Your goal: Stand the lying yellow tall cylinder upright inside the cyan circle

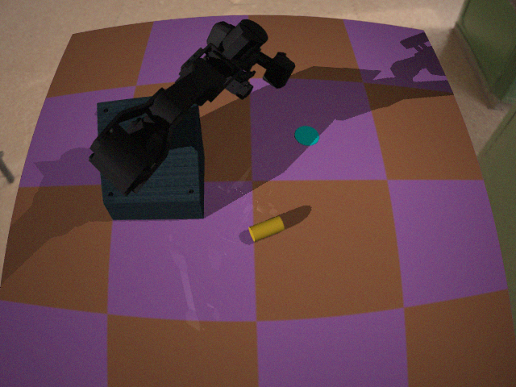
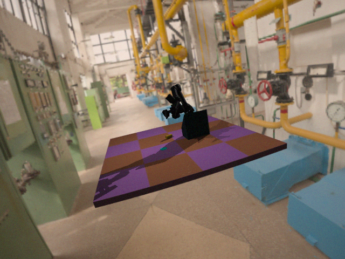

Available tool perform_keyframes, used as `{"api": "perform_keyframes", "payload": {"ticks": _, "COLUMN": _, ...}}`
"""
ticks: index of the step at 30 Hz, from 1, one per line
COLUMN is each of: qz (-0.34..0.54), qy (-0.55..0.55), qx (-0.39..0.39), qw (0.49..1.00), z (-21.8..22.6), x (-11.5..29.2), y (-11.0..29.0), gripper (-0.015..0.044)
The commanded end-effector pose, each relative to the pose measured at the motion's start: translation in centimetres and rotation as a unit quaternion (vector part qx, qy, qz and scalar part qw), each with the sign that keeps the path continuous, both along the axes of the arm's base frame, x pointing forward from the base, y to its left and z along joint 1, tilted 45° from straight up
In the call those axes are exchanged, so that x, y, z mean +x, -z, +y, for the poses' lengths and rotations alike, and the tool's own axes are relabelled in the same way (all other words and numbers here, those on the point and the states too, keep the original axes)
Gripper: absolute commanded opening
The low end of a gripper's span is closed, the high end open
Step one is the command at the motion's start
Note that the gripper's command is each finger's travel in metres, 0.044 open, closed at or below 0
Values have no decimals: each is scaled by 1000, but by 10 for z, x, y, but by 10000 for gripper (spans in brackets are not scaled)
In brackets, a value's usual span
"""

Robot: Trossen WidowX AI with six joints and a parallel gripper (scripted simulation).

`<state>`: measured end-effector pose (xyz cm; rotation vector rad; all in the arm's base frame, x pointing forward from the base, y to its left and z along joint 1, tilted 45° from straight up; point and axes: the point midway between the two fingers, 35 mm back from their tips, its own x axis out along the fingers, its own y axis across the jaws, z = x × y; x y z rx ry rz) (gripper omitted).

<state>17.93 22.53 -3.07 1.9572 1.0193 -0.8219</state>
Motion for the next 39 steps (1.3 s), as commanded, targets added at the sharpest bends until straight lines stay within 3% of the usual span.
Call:
{"api": "perform_keyframes", "payload": {"ticks": 1, "qz": -2, "qy": -3, "qx": -5, "qw": 1000, "z": -1, "x": 1, "y": 0, "gripper": 374}}
{"api": "perform_keyframes", "payload": {"ticks": 4, "qz": -34, "qy": -46, "qx": -72, "qw": 996, "z": -12, "x": 14, "y": -1, "gripper": 309}}
{"api": "perform_keyframes", "payload": {"ticks": 11, "qz": -84, "qy": -186, "qx": -275, "qw": 939, "z": -52, "x": 48, "y": -8, "gripper": 309}}
{"api": "perform_keyframes", "payload": {"ticks": 16, "qz": -79, "qy": -296, "qx": -405, "qw": 862, "z": -84, "x": 67, "y": -17, "gripper": 309}}
{"api": "perform_keyframes", "payload": {"ticks": 22, "qz": -36, "qy": -433, "qx": -523, "qw": 733, "z": -126, "x": 82, "y": -32, "gripper": 309}}
{"api": "perform_keyframes", "payload": {"ticks": 29, "qz": 28, "qy": -559, "qx": -581, "qw": 591, "z": -165, "x": 90, "y": -49, "gripper": 309}}
{"api": "perform_keyframes", "payload": {"ticks": 39, "qz": 112, "qy": -692, "qx": -581, "qw": 414, "z": -209, "x": 91, "y": -72, "gripper": 309}}
